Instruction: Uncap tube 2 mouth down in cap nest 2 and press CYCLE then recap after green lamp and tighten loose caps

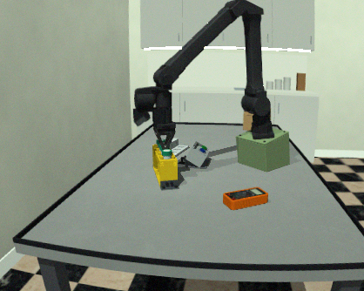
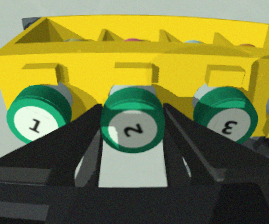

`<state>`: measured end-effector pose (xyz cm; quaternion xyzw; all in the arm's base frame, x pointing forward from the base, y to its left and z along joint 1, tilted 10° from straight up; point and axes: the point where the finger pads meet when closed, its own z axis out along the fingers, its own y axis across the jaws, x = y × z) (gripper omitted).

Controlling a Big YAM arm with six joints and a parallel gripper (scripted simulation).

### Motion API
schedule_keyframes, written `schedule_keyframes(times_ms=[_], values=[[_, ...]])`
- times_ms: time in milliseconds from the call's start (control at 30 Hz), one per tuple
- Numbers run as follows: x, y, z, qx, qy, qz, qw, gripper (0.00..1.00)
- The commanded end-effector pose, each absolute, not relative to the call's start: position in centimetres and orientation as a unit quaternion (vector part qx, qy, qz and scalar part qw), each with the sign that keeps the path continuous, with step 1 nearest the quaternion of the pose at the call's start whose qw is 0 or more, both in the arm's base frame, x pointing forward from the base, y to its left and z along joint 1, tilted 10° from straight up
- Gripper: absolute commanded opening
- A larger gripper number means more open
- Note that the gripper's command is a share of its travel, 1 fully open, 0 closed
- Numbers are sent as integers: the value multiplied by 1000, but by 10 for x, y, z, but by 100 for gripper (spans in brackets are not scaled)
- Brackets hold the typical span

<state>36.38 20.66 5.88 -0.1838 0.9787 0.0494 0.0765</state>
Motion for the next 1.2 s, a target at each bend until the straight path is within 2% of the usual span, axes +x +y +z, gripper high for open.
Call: schedule_keyframes(times_ms=[0,400,967,1167], values=[[380,211,68,-300,949,41,90,0],[380,211,68,-562,821,13,100,0],[383,210,71,-823,558,-28,103,0],[384,211,71,-862,495,-37,102,0]])
